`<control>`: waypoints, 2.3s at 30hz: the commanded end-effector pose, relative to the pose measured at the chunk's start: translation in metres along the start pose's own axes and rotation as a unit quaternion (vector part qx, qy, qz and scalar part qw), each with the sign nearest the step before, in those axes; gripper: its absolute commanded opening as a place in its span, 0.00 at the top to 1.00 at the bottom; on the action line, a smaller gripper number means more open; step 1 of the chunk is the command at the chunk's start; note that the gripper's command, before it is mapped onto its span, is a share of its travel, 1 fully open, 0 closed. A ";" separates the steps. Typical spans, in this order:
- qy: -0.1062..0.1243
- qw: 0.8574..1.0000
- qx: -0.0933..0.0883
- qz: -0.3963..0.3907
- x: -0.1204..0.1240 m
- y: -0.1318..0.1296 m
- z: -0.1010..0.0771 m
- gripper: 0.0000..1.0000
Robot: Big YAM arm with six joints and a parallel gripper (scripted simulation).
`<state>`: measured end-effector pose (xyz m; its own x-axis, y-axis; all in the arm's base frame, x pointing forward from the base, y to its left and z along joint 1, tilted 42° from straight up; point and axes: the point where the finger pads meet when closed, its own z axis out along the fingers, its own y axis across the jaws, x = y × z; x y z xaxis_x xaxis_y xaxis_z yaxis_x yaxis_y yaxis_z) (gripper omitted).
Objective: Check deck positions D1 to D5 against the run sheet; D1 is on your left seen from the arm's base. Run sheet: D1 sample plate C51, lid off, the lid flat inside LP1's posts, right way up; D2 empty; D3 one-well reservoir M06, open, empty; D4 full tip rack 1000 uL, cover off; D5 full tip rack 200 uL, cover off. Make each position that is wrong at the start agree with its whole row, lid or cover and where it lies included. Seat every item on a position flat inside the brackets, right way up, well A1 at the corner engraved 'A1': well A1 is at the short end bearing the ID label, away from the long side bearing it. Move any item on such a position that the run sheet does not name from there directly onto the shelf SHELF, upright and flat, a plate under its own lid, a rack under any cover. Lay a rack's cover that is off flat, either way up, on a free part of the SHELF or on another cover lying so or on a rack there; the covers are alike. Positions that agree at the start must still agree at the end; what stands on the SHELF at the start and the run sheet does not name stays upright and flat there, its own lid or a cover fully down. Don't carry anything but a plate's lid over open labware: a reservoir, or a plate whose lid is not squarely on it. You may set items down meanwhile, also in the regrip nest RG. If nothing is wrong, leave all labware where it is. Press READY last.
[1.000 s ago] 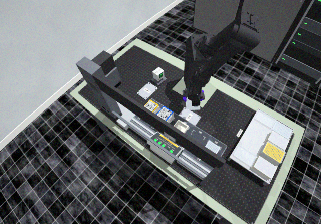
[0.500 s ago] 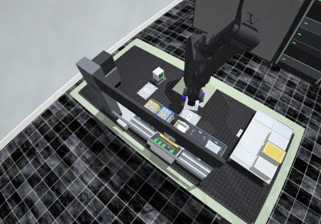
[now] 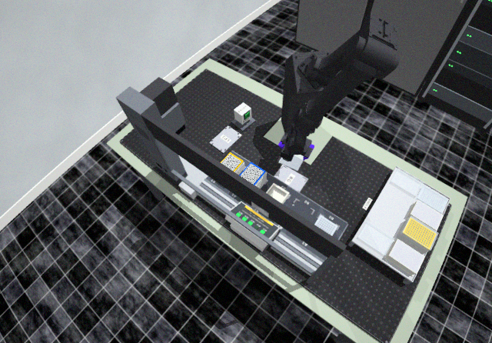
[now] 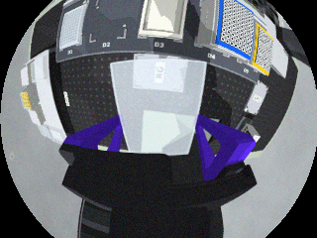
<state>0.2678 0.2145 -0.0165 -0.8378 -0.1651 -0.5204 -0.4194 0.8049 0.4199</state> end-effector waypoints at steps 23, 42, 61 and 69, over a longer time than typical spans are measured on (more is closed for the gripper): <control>0.002 0.996 0.005 0.094 0.011 -0.027 -0.002 1.00; -0.005 0.996 0.004 0.092 0.013 -0.110 -0.001 1.00; -0.001 0.995 0.003 0.098 0.029 -0.194 -0.002 1.00; -0.001 0.995 0.002 0.098 0.034 -0.224 -0.002 1.00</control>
<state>0.3287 0.0428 -0.1195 -0.9097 0.0124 -0.4151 -0.2288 0.8192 0.5259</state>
